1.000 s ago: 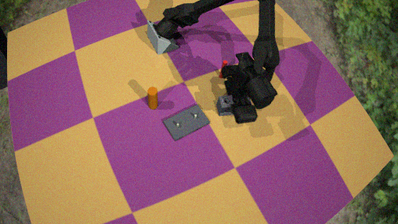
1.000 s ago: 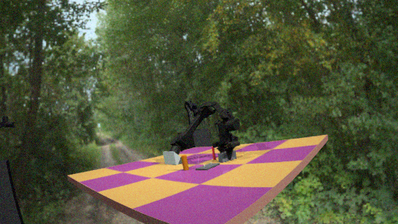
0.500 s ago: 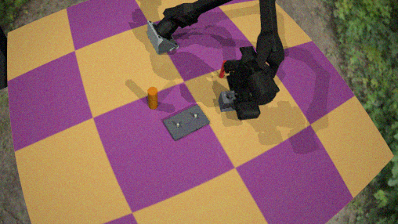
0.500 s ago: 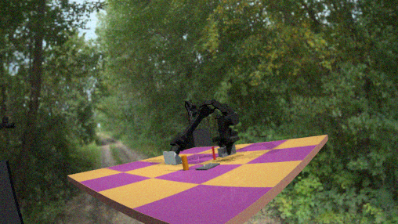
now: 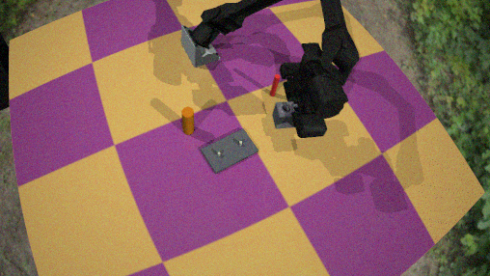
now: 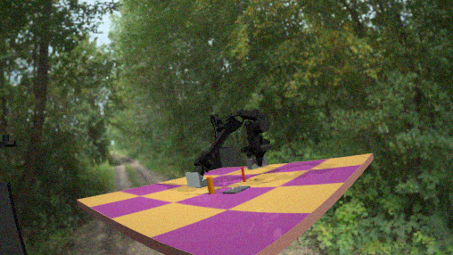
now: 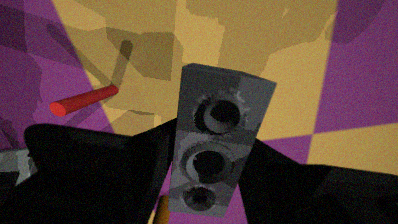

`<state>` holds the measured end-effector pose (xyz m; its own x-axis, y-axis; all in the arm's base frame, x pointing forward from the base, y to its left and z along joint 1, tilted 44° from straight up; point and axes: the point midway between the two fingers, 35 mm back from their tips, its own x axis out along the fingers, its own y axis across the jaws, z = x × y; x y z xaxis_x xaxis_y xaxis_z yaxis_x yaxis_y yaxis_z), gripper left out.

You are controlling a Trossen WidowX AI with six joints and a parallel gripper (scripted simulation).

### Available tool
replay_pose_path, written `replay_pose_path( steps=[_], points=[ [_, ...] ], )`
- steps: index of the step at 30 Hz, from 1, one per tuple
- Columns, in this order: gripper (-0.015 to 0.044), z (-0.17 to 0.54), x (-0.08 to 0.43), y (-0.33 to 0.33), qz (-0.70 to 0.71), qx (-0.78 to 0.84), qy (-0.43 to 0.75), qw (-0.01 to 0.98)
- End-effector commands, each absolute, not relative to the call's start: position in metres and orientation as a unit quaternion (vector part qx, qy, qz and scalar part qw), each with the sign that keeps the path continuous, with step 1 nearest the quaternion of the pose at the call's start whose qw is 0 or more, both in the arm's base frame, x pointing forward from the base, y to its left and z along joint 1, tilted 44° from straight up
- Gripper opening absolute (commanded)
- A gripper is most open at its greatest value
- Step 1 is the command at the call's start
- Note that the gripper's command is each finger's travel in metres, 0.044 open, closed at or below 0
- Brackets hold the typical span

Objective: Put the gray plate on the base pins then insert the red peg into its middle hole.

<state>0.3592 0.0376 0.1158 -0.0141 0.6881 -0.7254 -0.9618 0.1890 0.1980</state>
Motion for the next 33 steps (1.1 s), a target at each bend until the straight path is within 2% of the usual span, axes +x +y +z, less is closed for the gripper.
replay_pose_path(
  steps=[1, 16, 33],
  points=[
    [0.0000, 0.126, 0.361, 0.028, 0.608, -0.189, 0.368, 0.678],
    [0.0000, 0.158, 0.356, 0.001, 0.610, -0.186, 0.366, 0.678],
    [0.0000, 0.121, 0.360, -0.013, 0.622, -0.209, 0.346, 0.671]
  ],
)
